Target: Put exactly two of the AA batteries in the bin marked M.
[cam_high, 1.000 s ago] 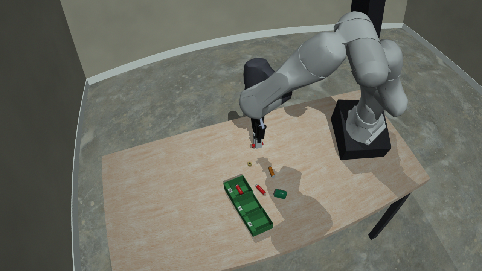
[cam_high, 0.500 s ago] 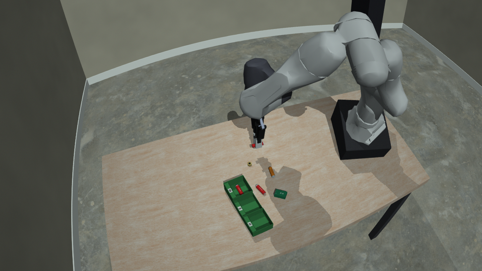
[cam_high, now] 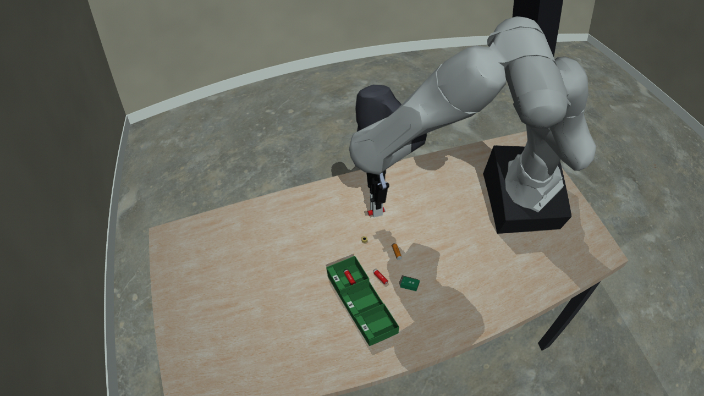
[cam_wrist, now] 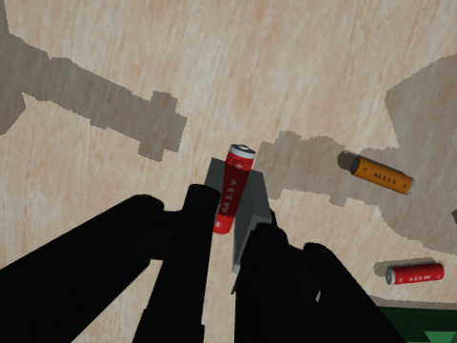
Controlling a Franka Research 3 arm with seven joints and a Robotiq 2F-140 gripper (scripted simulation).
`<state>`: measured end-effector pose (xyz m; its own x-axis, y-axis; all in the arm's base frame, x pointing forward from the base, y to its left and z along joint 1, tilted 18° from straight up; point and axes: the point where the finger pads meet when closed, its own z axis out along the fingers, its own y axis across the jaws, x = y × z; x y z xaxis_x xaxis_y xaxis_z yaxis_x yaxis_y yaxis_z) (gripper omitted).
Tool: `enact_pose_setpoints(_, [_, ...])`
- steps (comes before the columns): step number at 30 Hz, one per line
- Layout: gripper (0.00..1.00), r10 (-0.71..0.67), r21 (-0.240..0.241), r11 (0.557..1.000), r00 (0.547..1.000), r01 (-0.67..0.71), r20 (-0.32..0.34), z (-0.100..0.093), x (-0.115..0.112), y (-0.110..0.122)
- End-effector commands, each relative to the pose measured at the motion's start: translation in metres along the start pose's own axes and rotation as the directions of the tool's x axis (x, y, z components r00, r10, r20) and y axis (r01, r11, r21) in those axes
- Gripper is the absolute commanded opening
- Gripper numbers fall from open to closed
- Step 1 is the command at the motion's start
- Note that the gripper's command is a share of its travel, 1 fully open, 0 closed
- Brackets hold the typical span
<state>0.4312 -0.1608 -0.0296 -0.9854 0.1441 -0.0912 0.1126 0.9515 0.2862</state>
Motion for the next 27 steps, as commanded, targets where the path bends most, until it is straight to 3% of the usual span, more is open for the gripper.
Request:
enact_pose_setpoints(1, [0.05,0.002,-0.001,1.0,1.0,-0.002,-0.003,0.0,0.001,0.0])
enact_pose_setpoints(11, [0.05,0.002,-0.001,1.0,1.0,-0.002,-0.003,-0.006,0.0,0.0])
enact_pose_setpoints(27, [0.05,0.002,-0.001,1.0,1.0,-0.002,-0.003,-0.006,-0.051,0.066])
